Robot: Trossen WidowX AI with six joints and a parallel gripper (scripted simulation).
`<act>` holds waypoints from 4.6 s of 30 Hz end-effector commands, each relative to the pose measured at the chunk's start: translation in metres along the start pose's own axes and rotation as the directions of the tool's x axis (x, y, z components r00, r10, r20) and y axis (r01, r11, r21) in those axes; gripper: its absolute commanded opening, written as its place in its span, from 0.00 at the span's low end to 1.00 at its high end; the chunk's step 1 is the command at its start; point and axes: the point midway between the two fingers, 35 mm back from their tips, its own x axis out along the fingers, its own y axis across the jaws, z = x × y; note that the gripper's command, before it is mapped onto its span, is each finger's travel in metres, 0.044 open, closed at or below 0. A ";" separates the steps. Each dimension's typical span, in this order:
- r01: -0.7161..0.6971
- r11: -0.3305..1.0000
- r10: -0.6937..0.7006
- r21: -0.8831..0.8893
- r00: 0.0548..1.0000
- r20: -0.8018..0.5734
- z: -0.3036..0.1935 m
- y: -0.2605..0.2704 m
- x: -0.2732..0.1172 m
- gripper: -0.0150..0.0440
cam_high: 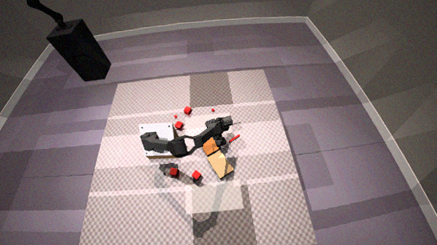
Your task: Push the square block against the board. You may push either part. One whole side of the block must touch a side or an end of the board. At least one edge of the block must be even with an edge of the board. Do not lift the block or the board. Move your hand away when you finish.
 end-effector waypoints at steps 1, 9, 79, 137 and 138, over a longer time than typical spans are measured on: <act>0.002 1.000 -0.002 -0.007 1.000 -0.009 -0.003 0.000 0.002 0.25; 0.002 1.000 -0.002 -0.006 1.000 -0.008 0.010 0.000 0.002 0.25; 0.002 0.997 -0.003 -0.084 1.000 -0.009 0.006 -0.033 0.002 0.25; 0.002 0.997 -0.003 -0.082 1.000 -0.008 0.034 -0.032 0.002 0.25; 0.002 0.997 -0.003 -0.082 1.000 -0.008 0.036 -0.032 0.002 0.25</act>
